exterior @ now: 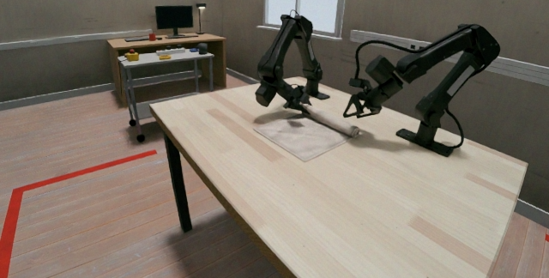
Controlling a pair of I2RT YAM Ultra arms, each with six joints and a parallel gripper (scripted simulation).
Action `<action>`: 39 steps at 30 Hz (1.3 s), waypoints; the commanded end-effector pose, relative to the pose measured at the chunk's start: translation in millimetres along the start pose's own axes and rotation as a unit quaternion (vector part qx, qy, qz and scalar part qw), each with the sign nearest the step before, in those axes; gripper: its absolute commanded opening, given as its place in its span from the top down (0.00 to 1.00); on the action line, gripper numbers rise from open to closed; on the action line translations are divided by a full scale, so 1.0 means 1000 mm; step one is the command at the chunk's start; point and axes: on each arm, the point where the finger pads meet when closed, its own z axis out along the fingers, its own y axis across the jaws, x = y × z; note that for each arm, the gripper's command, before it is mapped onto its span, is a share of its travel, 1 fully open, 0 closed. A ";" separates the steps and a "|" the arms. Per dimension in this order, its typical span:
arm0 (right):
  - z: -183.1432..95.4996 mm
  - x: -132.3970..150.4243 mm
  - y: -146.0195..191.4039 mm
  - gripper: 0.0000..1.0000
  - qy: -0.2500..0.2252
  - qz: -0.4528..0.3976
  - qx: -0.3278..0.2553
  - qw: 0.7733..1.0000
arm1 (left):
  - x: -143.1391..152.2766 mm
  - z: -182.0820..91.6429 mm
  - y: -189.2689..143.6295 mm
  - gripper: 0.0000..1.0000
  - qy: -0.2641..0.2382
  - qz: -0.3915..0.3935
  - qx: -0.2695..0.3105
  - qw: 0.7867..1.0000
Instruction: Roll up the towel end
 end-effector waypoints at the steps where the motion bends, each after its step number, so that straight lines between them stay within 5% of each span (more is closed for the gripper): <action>1: -0.007 -0.004 0.001 0.73 -0.001 -0.004 -0.006 1.000 | -0.012 -0.003 0.021 0.02 -0.018 0.004 -0.049 0.999; 12: 0.000 0.000 -0.006 0.73 -0.001 -0.004 -0.006 1.000 | -0.007 -0.006 0.023 0.02 -0.025 0.022 -0.035 0.999; 34: 0.000 0.000 -0.006 0.73 -0.001 -0.004 -0.006 1.000 | 0.016 0.040 0.007 0.02 -0.024 0.020 -0.037 0.999; 39: 0.000 0.000 -0.006 0.73 -0.001 -0.004 -0.006 1.000 | 0.017 0.040 0.007 0.23 -0.024 0.020 -0.037 0.999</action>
